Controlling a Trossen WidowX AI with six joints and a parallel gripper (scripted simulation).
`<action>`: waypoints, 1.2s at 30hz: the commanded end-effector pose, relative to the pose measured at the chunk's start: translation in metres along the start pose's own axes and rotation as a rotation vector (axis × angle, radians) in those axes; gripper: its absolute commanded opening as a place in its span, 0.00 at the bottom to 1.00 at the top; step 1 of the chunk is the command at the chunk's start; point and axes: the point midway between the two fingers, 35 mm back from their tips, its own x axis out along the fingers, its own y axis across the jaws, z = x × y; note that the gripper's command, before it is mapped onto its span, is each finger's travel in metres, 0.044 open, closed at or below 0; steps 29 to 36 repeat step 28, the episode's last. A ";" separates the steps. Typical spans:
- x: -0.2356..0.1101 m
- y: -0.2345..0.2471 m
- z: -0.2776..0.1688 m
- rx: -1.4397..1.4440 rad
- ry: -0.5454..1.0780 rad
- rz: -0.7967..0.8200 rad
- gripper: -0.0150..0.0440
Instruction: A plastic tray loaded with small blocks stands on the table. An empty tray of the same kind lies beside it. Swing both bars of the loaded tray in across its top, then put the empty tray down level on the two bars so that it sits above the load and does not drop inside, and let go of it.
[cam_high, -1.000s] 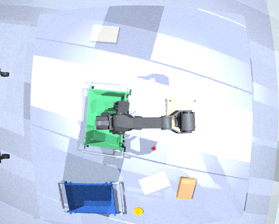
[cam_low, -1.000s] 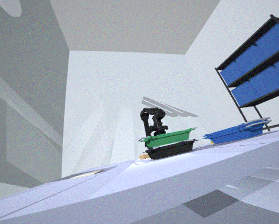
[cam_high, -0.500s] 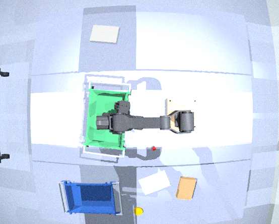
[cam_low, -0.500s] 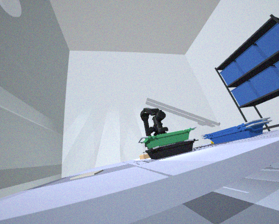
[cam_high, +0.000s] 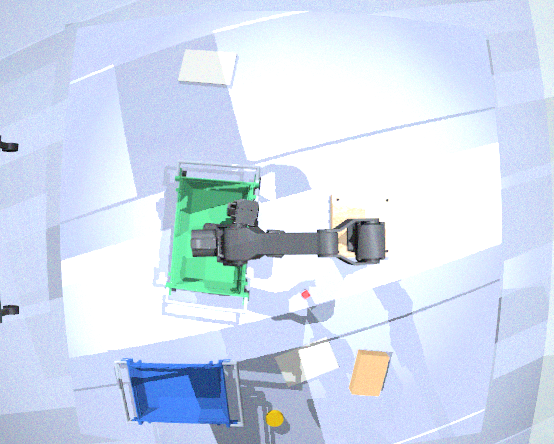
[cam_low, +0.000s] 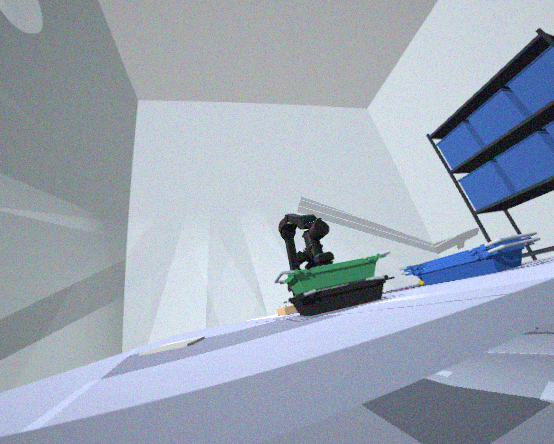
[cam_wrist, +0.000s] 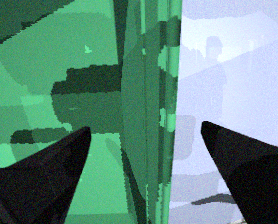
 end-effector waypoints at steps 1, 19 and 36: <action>0.000 0.000 0.000 0.000 0.000 0.000 1.00; -0.059 0.006 0.000 0.001 0.003 -0.002 1.00; -0.107 0.001 0.001 0.002 0.004 -0.004 1.00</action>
